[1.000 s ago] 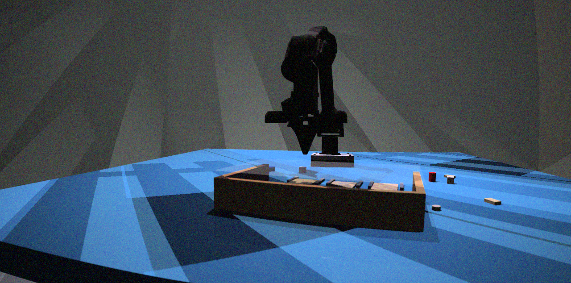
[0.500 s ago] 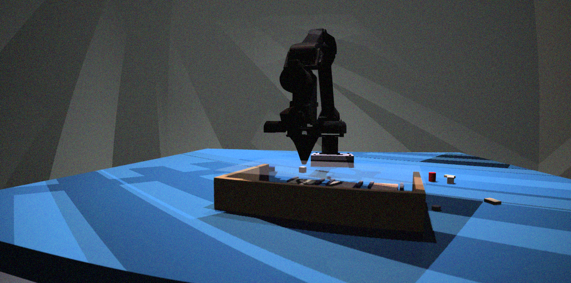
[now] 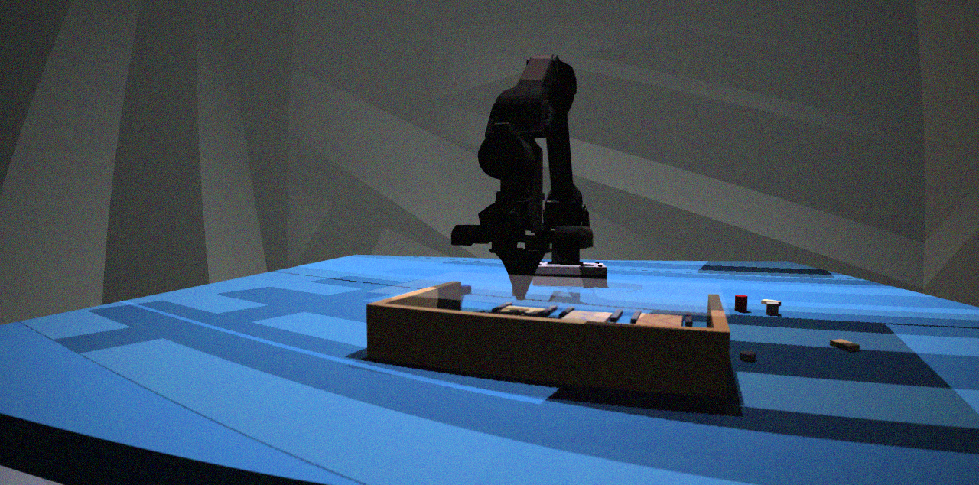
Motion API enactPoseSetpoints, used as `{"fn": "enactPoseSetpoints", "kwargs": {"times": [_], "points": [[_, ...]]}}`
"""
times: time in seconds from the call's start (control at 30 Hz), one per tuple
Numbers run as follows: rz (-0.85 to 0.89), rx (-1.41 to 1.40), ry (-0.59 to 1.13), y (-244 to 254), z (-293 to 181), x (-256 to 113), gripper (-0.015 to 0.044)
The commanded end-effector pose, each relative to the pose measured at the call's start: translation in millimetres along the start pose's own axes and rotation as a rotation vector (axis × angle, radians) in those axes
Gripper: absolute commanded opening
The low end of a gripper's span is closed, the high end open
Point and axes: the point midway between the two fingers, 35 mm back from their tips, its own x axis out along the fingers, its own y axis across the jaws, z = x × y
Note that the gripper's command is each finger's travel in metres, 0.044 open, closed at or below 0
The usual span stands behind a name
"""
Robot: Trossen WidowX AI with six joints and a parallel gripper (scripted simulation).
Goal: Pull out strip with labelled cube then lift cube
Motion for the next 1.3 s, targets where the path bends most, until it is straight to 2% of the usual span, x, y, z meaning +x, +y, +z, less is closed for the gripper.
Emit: {"fn": "enactPoseSetpoints", "kwargs": {"times": [0.0, 1.27], "points": [[-0.005, 0.000, 0.015, -1.3, -3.7, 12.0, 0.0000], [-0.005, 0.000, 0.015, -1.4, -3.8, 16.6, 0.0000]]}}
